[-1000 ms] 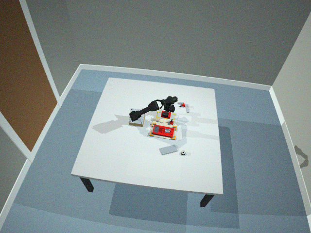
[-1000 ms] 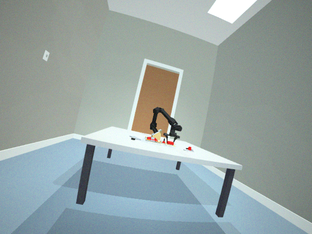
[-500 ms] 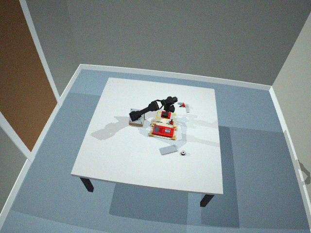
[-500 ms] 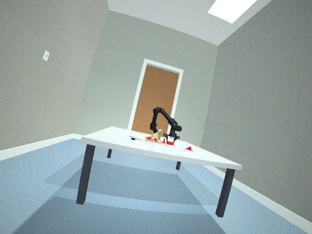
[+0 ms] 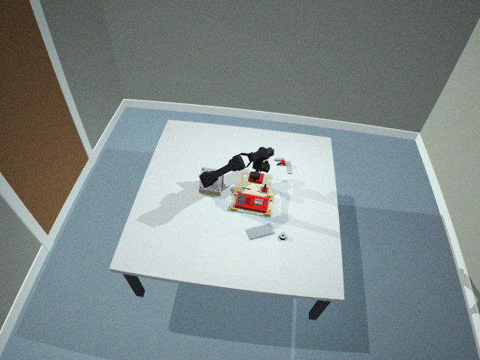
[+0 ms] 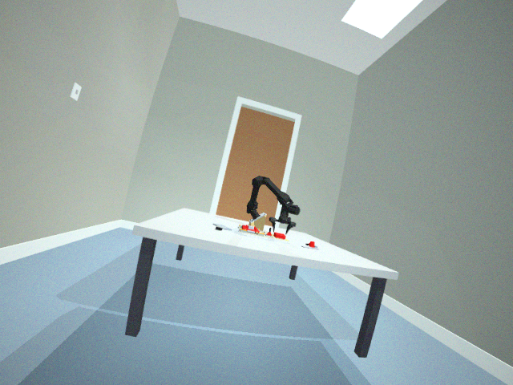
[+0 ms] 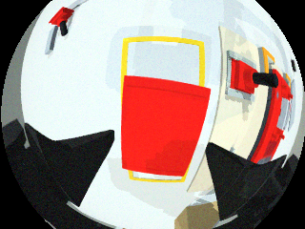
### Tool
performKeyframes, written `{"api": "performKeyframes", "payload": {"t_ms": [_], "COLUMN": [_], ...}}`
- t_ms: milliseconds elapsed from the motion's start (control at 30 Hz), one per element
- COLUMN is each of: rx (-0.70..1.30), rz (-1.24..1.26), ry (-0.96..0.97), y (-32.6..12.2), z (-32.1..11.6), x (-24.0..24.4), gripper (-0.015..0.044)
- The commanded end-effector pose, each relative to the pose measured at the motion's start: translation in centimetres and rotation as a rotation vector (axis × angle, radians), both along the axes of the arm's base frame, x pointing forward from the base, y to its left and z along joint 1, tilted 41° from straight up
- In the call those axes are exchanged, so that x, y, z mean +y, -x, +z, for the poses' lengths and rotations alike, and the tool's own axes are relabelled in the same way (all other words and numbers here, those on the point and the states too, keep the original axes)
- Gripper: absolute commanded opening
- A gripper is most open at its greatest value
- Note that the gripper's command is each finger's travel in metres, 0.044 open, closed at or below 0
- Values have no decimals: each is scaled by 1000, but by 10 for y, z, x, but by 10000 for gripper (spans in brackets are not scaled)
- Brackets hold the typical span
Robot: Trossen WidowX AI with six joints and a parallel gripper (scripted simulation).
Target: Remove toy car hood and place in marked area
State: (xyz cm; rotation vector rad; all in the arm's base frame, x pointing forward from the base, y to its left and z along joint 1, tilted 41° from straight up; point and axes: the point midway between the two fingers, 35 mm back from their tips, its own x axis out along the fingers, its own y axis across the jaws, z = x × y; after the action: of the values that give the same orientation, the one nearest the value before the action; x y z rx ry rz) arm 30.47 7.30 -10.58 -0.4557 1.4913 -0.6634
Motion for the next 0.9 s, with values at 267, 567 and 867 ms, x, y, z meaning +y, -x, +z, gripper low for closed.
{"api": "performKeyframes", "payload": {"t_ms": [267, 567, 867], "rx": [-22, -22, -22], "rz": [5, 5, 5], "ry": [-9, -9, -9], "y": [-4, -4, -4], "z": [43, 43, 43], "x": [39, 39, 39], "gripper": [440, 440, 440]}}
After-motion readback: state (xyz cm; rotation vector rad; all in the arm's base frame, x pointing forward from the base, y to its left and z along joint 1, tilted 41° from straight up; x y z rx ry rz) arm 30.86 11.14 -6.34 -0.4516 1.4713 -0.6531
